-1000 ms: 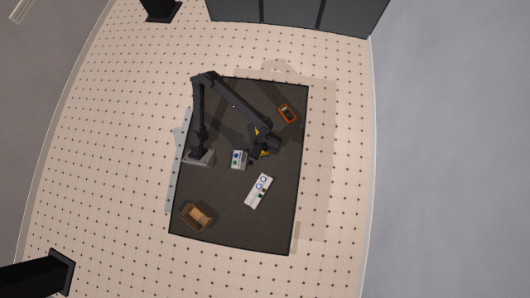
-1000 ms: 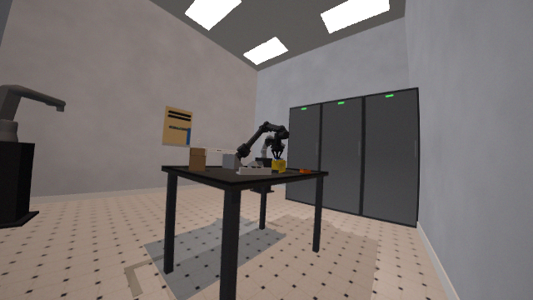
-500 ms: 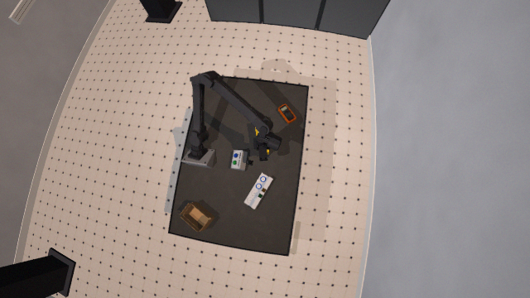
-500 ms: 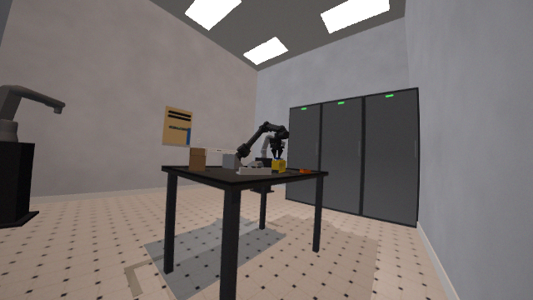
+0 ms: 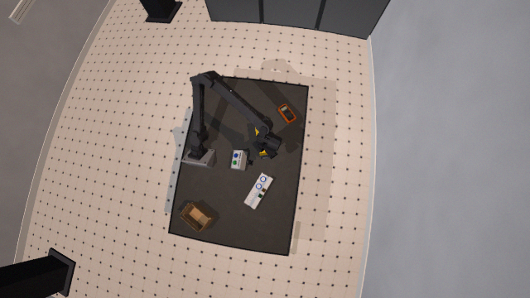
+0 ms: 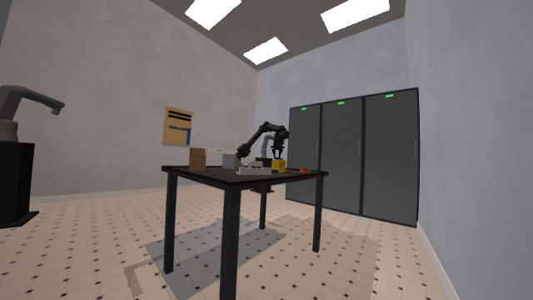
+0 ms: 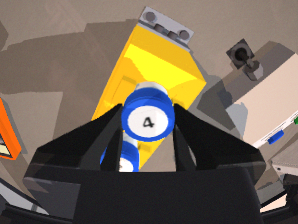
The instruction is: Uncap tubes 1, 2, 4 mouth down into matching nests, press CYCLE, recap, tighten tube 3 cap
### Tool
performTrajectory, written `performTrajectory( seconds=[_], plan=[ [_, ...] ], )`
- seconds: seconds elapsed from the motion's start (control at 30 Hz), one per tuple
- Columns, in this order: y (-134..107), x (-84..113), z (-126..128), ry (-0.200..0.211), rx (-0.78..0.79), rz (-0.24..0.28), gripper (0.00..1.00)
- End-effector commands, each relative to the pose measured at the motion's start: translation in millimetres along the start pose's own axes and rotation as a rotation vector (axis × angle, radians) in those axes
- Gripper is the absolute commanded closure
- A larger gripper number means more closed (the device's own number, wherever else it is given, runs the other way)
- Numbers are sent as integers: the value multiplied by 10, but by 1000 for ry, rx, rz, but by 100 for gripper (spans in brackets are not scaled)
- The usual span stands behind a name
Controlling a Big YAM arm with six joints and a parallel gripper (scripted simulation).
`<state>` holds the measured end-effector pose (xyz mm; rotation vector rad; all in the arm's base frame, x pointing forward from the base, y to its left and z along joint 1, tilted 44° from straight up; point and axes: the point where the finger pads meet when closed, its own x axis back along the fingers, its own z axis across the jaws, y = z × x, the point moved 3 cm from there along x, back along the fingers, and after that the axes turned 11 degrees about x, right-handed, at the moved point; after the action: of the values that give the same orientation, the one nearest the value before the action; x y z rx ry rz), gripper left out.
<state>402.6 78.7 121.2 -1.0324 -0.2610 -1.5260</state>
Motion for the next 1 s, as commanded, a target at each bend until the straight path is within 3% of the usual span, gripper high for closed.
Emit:
performTrajectory(
  seconds=[0.0,0.43,0.57,0.97],
  plan=[
    [34,-59,88,-2,206,16,100],
    [34,-46,99,3,771,14,100],
    [35,-44,101,4,850,16,100],
    [38,-33,110,8,1358,15,100]
  ],
)
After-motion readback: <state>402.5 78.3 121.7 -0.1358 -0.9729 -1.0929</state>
